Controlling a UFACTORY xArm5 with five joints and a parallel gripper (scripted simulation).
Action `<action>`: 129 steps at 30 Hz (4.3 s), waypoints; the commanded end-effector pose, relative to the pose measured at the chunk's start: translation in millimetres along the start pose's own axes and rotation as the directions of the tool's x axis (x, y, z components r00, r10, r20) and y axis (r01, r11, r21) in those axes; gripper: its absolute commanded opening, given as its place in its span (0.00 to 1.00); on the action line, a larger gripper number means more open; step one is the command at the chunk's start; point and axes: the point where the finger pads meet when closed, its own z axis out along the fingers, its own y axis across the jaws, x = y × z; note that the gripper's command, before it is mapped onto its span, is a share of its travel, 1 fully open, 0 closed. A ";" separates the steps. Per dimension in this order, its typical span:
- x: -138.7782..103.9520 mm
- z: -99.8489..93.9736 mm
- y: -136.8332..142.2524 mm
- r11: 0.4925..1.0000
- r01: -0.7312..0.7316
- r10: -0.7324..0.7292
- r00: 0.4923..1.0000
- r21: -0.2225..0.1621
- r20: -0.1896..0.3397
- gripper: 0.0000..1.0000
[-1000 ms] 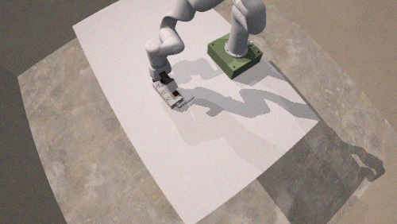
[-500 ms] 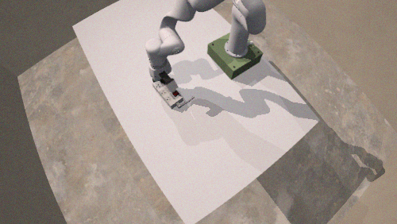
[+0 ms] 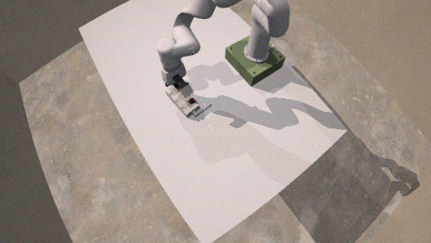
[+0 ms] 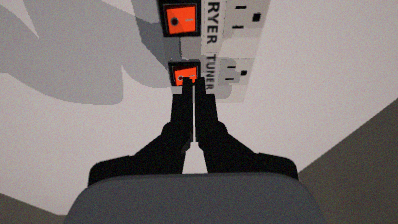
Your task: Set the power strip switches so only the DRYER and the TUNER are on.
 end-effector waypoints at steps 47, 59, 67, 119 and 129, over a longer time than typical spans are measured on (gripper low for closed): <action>0.3 -84.8 2.0 1.000 0.000 0.000 1.000 -0.007 0.001 1.00; 0.7 -115.2 1.9 1.000 0.000 0.000 1.000 -0.007 0.001 1.00; 0.7 -115.4 1.9 1.000 0.000 0.000 1.000 -0.007 0.001 1.00; 0.7 -115.4 1.9 1.000 0.000 0.000 1.000 -0.007 0.001 1.00; 0.7 -115.4 1.9 1.000 0.000 0.000 1.000 -0.007 0.001 1.00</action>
